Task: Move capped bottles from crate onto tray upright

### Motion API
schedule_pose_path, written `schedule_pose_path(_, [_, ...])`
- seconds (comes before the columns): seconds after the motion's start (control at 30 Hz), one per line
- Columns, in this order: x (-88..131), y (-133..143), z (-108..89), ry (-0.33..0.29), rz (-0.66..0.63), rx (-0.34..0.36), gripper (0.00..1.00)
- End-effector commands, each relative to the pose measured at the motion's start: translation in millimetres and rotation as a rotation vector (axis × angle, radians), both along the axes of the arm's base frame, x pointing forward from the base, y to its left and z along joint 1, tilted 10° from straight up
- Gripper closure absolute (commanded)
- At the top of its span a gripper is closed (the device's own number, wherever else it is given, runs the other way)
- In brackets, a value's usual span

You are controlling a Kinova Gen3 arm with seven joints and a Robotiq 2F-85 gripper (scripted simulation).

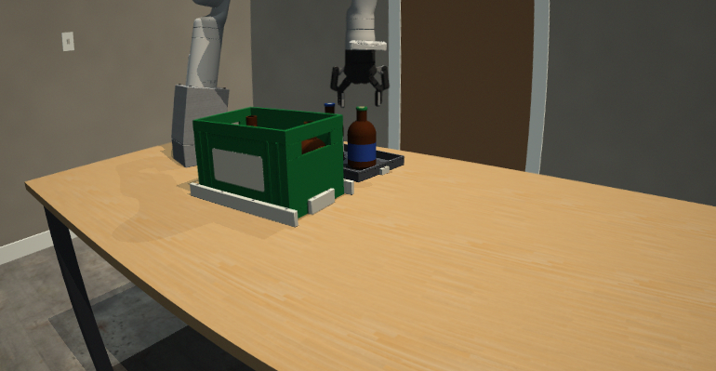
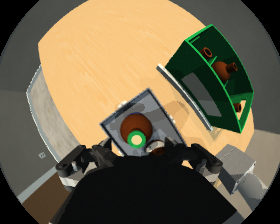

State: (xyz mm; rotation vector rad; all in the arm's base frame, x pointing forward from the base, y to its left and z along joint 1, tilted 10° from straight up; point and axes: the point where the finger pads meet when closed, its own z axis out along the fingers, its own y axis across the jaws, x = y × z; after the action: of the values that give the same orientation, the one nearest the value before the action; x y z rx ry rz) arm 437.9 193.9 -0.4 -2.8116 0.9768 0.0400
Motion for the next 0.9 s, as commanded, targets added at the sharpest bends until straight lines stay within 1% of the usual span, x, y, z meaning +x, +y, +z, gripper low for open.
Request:
schedule_pose_path(0.0, [4.3,-3.6,12.0,-0.011,-0.006,0.001,0.00])
schedule_pose_path(0.3, [3.1,-8.6,41.6,-0.010,-0.005,0.001,0.00])
schedule_pose_path(0.37, [3.1,-8.6,41.6,-0.010,-0.005,0.001,0.00])
schedule_pose_path(0.4, [-0.7,-5.1,37.7,-0.001,0.002,0.002,0.00])
schedule_pose_path(0.87, [4.8,-11.8,51.2,-0.010,-0.005,0.001,0.00])
